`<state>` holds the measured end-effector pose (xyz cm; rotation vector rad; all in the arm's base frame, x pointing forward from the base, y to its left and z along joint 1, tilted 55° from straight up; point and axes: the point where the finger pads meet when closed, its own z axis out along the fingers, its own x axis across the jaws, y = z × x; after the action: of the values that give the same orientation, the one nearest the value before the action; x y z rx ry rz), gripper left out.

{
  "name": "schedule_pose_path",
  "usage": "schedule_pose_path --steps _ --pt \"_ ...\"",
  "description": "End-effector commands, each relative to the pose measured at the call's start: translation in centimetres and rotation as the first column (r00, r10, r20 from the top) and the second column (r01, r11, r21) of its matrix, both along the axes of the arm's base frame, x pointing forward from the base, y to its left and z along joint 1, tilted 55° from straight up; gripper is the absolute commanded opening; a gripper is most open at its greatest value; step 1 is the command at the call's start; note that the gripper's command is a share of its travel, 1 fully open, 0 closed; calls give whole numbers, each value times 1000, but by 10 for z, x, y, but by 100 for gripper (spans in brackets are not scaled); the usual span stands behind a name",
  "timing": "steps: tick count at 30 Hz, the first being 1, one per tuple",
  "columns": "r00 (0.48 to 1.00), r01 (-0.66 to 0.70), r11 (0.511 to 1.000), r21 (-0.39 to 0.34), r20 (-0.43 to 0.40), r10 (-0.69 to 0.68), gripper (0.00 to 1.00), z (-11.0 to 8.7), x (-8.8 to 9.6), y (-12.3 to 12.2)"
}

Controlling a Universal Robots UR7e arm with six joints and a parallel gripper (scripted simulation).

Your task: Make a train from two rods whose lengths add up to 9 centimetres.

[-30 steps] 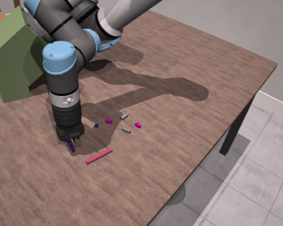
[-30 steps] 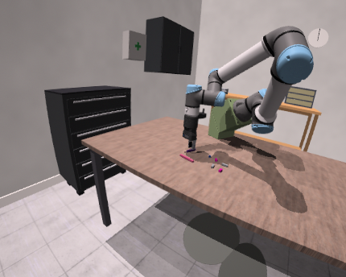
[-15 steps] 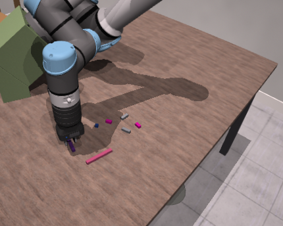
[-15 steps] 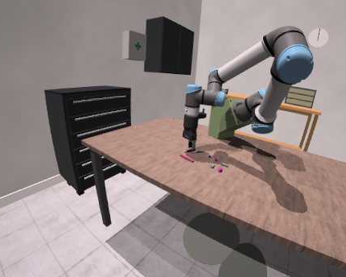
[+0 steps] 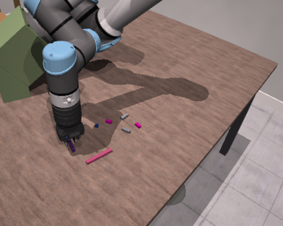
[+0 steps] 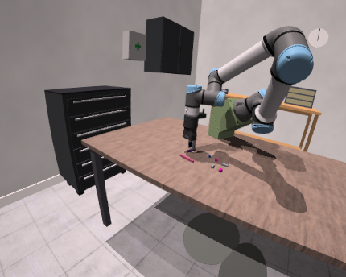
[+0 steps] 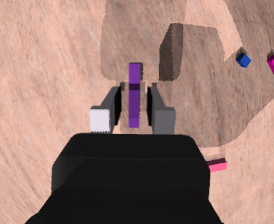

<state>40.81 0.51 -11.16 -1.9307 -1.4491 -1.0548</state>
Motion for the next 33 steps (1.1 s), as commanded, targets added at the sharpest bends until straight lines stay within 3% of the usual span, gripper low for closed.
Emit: schedule_pose_path --steps 1,33 --pt "1000 1 1000 -1 1 -1 54 0 0 -1" --pt "1000 1 1000 -1 1 -1 54 -10 5 13"
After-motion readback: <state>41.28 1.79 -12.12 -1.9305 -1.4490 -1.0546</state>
